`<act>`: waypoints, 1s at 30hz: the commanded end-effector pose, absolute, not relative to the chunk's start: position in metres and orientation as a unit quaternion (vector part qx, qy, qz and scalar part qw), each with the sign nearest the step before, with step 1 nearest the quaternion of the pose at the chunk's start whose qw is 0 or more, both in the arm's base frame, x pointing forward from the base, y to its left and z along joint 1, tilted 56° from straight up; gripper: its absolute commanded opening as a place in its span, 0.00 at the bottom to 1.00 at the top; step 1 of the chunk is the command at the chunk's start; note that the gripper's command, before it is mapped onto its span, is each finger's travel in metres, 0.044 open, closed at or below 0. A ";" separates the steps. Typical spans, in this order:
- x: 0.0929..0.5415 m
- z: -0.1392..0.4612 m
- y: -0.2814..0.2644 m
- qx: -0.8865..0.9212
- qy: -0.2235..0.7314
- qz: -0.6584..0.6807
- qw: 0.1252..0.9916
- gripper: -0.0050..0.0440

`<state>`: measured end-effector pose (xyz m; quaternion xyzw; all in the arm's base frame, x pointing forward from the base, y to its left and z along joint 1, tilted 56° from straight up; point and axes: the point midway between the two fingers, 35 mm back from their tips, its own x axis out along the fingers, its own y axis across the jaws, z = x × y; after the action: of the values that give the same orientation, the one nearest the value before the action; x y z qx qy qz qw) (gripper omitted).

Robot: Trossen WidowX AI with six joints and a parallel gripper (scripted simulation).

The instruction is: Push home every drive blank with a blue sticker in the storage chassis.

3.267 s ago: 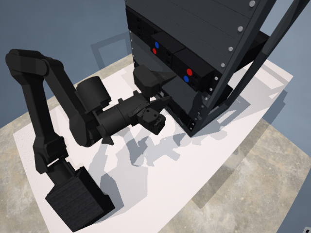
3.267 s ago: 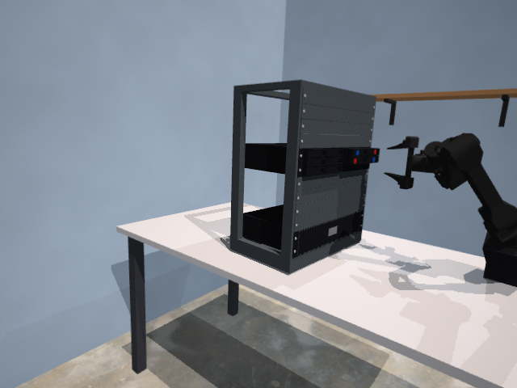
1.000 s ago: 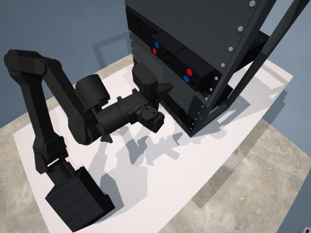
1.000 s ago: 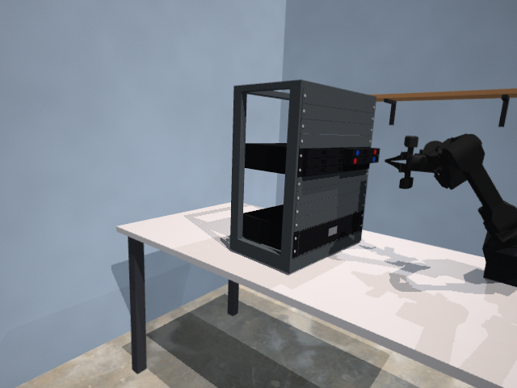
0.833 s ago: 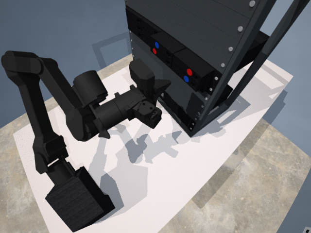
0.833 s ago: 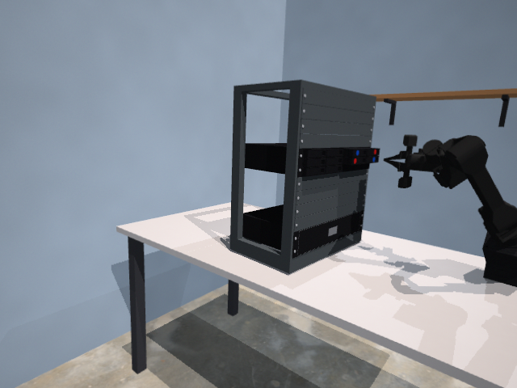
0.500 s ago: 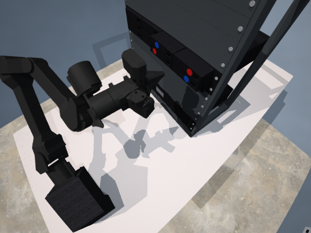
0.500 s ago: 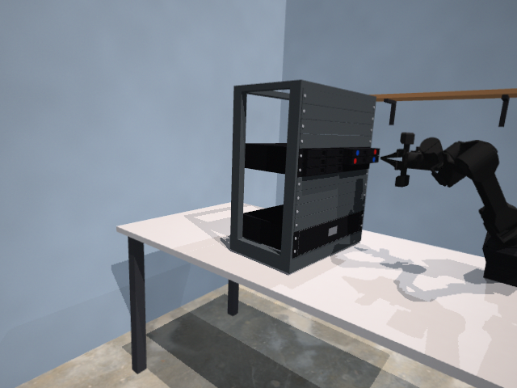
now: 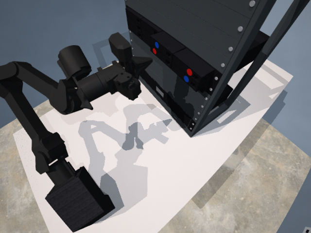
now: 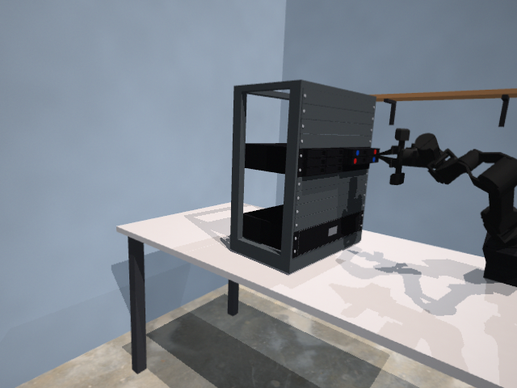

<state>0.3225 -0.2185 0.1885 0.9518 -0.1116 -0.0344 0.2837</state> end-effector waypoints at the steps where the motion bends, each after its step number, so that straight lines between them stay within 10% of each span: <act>1: 0.325 0.206 -0.218 0.950 -0.115 -0.033 0.287 0.10; 30: 0.362 0.216 -0.223 0.950 -0.115 -0.033 0.287 0.10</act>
<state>0.3580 -0.2198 0.2081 0.9528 -0.1104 -0.0406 0.2798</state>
